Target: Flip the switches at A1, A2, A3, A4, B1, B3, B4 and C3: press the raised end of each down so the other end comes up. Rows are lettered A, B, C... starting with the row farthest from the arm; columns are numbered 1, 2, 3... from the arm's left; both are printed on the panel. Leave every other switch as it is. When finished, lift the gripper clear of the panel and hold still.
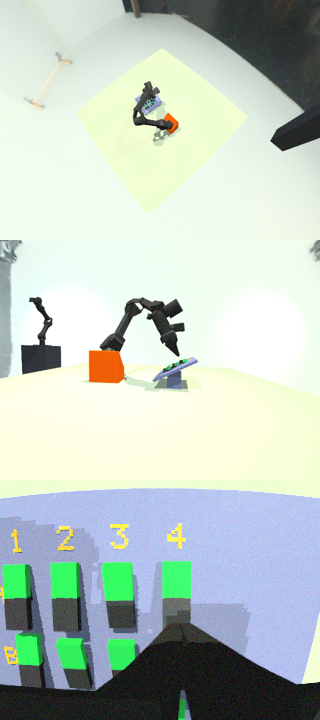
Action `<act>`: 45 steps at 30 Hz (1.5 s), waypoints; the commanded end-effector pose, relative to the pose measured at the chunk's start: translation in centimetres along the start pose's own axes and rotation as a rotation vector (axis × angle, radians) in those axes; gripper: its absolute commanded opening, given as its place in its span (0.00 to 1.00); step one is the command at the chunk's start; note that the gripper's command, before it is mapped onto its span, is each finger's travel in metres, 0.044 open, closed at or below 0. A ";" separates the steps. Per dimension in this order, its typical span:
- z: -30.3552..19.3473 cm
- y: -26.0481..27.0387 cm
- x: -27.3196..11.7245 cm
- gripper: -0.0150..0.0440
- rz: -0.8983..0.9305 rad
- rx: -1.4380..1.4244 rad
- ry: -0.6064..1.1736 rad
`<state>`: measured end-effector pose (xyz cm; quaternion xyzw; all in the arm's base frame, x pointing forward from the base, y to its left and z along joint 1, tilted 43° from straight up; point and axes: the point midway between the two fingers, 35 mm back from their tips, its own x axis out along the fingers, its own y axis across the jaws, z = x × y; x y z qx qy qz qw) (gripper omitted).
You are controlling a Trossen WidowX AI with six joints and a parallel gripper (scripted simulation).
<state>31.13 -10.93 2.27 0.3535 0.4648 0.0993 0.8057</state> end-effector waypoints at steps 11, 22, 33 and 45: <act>-0.3 0.0 2.0 0.25 0.005 0.009 0.008; -0.3 0.0 2.1 0.25 0.005 0.009 0.008; -0.3 0.0 2.1 0.25 0.005 0.009 0.008; -0.3 0.0 2.3 0.25 0.005 0.009 0.008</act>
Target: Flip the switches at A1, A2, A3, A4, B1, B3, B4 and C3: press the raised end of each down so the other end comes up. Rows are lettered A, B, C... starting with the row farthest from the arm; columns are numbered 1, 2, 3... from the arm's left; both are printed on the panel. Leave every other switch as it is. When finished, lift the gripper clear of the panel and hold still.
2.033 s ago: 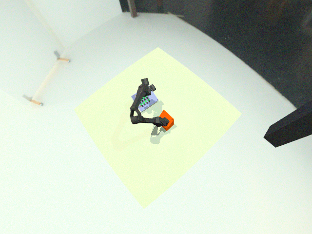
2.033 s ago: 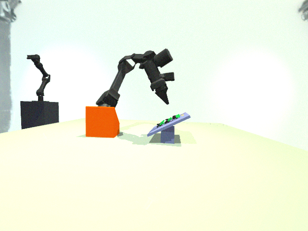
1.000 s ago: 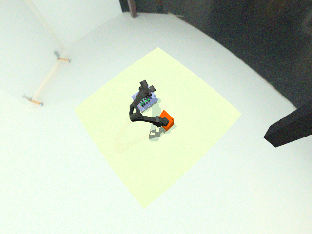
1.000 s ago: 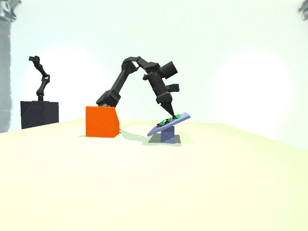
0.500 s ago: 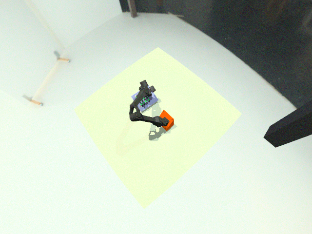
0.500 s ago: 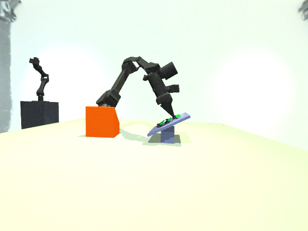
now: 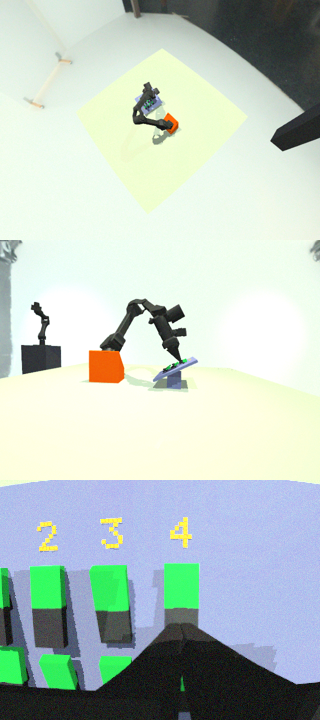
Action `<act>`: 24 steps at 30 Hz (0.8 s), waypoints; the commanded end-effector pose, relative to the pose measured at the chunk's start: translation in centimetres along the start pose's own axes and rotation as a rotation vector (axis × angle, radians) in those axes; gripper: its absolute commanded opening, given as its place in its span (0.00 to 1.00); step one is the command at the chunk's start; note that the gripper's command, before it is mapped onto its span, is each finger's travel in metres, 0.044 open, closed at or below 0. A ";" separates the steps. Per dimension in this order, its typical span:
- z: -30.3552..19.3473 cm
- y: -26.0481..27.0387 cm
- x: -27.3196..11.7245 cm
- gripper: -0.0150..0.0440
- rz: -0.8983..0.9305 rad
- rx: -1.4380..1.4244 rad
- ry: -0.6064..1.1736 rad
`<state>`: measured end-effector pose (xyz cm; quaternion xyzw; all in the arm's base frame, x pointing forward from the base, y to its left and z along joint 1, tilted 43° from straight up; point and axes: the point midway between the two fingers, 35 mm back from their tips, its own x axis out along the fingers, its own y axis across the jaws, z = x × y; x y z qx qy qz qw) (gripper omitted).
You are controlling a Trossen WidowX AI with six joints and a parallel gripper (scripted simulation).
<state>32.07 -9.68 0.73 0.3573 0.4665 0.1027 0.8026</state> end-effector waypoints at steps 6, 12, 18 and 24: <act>0.0 -0.1 0.2 0.25 -0.003 0.004 0.001; 0.0 -0.1 0.2 0.25 -0.003 0.004 0.001; 0.0 -0.1 0.3 0.25 -0.003 0.004 0.001; 0.0 -0.1 0.4 0.25 -0.003 0.004 0.001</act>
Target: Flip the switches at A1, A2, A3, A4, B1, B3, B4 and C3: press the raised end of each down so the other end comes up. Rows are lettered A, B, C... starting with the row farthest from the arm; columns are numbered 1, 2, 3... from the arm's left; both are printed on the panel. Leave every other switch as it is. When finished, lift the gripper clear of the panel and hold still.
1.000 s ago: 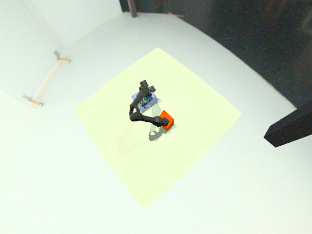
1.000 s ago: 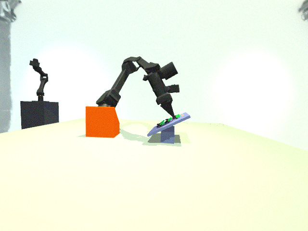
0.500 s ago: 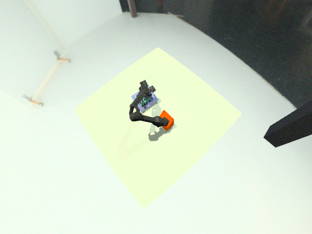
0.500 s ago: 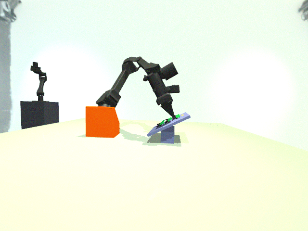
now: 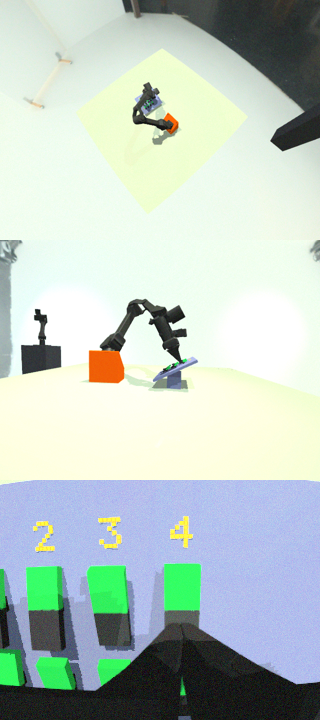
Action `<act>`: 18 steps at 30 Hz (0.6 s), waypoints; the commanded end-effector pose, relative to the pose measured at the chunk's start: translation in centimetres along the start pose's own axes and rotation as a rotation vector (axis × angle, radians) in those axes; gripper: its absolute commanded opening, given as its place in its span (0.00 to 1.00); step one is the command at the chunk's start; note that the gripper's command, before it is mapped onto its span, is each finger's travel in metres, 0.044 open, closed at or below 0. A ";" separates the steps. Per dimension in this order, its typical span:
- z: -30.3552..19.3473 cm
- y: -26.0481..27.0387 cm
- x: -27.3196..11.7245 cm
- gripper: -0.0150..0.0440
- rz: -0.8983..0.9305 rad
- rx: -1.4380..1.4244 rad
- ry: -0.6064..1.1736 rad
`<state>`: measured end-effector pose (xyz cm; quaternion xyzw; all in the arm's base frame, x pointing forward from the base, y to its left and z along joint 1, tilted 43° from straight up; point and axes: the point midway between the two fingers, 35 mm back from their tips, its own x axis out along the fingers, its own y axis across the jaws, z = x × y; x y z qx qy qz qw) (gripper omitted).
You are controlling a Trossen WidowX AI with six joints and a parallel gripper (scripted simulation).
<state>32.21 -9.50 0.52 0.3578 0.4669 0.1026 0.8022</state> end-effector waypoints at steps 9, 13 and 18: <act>0.0 -0.1 0.2 0.25 -0.003 0.002 0.000; 0.0 0.0 0.0 0.25 -0.001 -0.001 0.000; 0.3 -0.2 -5.4 0.25 -0.007 0.002 0.025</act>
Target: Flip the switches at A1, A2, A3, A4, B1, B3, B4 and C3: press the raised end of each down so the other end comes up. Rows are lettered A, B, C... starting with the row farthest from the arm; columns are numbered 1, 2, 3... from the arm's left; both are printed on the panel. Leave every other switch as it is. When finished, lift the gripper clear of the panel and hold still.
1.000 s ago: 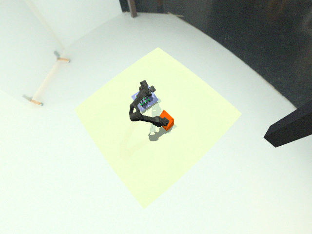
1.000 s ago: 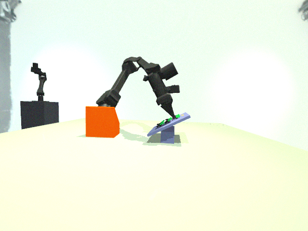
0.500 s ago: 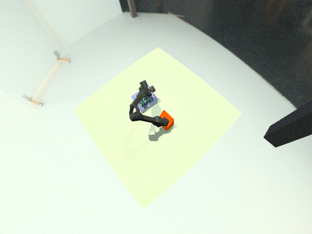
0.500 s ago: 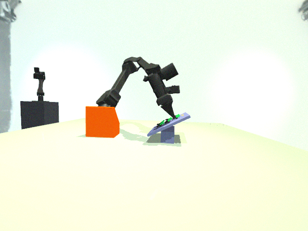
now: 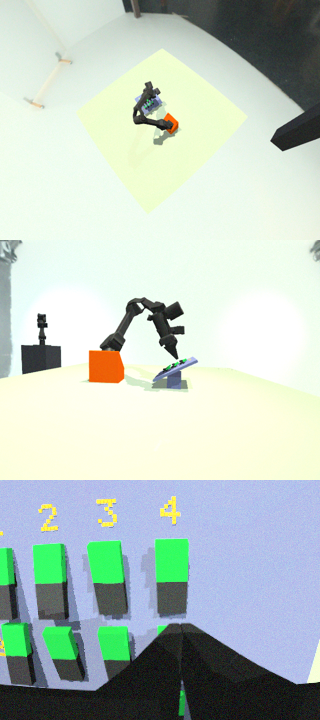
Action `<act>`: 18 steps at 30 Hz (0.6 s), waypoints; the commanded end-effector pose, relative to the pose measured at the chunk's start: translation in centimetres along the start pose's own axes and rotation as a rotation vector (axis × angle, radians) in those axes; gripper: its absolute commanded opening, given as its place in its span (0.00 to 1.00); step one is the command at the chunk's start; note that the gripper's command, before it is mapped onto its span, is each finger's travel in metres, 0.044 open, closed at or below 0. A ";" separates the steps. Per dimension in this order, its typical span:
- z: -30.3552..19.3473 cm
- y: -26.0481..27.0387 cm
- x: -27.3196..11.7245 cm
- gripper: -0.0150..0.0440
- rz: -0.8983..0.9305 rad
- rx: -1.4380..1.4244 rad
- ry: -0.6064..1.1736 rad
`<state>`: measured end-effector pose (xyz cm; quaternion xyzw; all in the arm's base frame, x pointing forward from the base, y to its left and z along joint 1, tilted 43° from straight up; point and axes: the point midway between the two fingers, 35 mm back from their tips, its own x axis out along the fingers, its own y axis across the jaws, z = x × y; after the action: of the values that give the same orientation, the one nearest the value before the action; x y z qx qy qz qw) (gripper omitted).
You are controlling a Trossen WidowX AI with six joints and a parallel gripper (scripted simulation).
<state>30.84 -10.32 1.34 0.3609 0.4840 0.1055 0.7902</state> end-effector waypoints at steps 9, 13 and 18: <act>0.0 1.9 -4.6 0.25 -0.006 -0.011 -0.010; -2.0 6.2 -4.5 0.25 -0.005 -0.009 -0.009; -3.5 8.5 -4.5 0.25 0.000 -0.008 -0.010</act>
<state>27.72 -5.98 8.76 0.3562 0.4793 0.1103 0.7945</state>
